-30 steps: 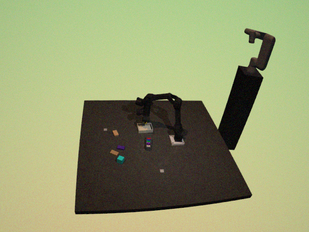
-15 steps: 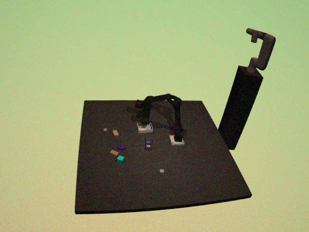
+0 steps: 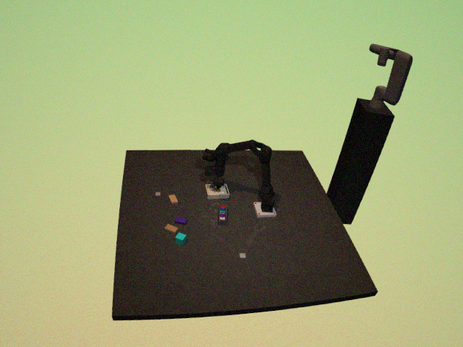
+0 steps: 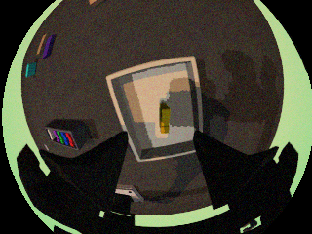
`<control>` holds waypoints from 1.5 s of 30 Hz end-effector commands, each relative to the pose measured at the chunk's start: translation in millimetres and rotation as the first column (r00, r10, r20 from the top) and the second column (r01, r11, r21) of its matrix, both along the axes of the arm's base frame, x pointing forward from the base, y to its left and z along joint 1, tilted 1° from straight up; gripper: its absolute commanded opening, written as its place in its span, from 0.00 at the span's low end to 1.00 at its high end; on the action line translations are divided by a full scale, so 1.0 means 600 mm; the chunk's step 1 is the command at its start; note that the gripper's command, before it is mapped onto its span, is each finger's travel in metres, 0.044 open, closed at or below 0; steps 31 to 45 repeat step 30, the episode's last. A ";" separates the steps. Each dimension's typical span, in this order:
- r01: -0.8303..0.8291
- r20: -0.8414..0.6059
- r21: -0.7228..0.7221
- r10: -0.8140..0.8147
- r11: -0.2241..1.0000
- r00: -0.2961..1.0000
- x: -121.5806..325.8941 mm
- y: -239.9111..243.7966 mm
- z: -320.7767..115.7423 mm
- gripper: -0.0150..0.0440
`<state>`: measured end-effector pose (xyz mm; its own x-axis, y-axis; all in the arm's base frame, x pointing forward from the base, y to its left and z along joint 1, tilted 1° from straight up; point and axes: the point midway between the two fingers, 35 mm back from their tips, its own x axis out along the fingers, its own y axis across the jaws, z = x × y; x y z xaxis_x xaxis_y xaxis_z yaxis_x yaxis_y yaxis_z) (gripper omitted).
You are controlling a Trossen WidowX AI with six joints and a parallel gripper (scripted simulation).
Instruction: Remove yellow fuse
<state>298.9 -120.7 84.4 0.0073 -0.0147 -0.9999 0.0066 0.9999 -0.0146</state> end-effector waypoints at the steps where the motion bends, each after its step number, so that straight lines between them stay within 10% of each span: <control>1: -0.003 0.010 -0.007 0.003 1.000 1.000 0.003 -0.001 0.041 0.81; 45: -0.001 0.010 -0.004 0.001 1.000 1.000 0.001 0.000 0.053 0.81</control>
